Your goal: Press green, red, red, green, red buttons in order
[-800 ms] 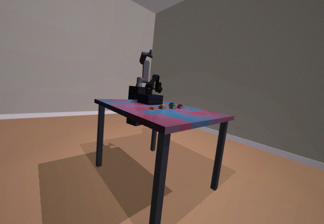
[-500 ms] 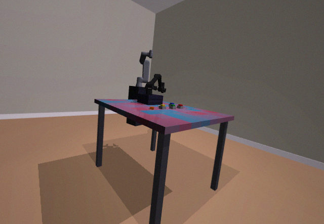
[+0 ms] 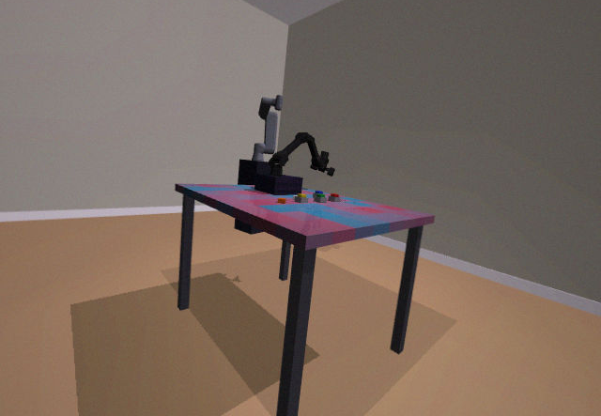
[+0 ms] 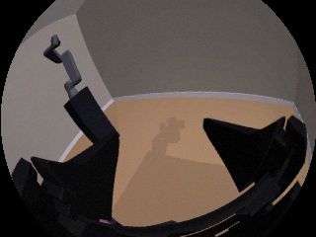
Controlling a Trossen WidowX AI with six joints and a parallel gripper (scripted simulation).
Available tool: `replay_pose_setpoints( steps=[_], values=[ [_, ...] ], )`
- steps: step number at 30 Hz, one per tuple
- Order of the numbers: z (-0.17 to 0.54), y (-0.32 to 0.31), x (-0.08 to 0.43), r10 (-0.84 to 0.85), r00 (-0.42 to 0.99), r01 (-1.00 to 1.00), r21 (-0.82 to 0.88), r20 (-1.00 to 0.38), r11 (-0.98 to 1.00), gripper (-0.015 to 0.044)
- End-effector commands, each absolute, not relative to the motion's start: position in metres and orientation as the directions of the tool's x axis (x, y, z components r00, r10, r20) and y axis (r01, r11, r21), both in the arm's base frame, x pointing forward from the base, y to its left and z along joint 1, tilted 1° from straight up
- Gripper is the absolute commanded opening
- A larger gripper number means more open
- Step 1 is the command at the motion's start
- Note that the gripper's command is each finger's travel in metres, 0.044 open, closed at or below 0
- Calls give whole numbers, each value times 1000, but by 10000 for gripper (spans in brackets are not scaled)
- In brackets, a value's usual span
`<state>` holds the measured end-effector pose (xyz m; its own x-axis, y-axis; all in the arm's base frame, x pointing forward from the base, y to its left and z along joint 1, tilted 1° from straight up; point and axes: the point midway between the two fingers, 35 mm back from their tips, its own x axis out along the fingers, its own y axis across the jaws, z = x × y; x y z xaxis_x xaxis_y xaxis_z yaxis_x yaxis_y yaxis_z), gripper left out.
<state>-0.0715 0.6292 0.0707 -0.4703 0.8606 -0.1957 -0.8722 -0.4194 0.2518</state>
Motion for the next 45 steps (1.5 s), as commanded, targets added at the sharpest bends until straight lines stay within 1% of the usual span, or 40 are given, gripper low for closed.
replay_pose_setpoints(
  steps=[1, 7, 13, 20, 26, 31, 36, 41, 45],
  values=[
    [68, 624, 3, 898, -338, -923, 283, -281, -259, 400],
    [62, 602, 96, 903, -168, -948, 314, -395, -39, 400],
    [56, 560, 184, 860, -7, -925, 330, -510, 188, 400],
    [50, 488, 272, 754, 152, -835, 325, -639, 444, 400],
    [46, 411, 330, 623, 248, -705, 302, -742, 641, 400],
    [44, 337, 364, 493, 291, -565, 269, -820, 780, 400],
    [45, 258, 381, 354, 294, -401, 222, -888, 889, 400],
    [47, 177, 382, 217, 254, -220, 162, -943, 962, 400],
    [51, 113, 370, 118, 189, -70, 106, -975, 992, 400]
  ],
)
